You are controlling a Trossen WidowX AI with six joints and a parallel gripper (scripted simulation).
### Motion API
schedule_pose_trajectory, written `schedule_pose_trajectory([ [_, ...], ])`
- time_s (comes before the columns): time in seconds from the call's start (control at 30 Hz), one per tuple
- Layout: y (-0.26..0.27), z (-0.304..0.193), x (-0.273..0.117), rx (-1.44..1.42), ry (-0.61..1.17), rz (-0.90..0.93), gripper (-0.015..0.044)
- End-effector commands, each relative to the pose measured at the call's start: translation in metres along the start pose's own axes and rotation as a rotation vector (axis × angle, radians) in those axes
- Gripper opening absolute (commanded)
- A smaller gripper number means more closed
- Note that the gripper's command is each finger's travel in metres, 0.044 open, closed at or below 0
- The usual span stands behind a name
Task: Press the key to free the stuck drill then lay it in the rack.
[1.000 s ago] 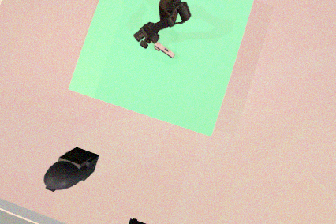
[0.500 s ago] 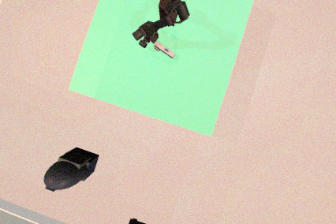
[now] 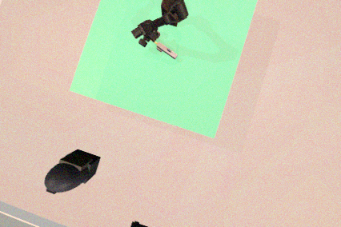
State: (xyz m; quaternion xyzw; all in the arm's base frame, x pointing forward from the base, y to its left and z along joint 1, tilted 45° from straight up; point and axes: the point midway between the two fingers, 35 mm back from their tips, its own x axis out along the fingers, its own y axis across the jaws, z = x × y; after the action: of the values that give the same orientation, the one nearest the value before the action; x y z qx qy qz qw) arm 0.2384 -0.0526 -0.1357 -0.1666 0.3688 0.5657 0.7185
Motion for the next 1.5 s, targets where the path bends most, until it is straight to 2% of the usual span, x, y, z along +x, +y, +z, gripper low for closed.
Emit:
schedule_pose_trajectory([
  [0.0, 0.001, -0.009, 0.001, 0.001, 0.001, 0.006, 0.0],
  [0.77, 0.001, -0.04, -0.001, 0.001, 0.004, 0.005, 0.0],
  [1.47, 0.001, -0.036, -0.013, 0.001, 0.004, 0.005, 0.0],
])
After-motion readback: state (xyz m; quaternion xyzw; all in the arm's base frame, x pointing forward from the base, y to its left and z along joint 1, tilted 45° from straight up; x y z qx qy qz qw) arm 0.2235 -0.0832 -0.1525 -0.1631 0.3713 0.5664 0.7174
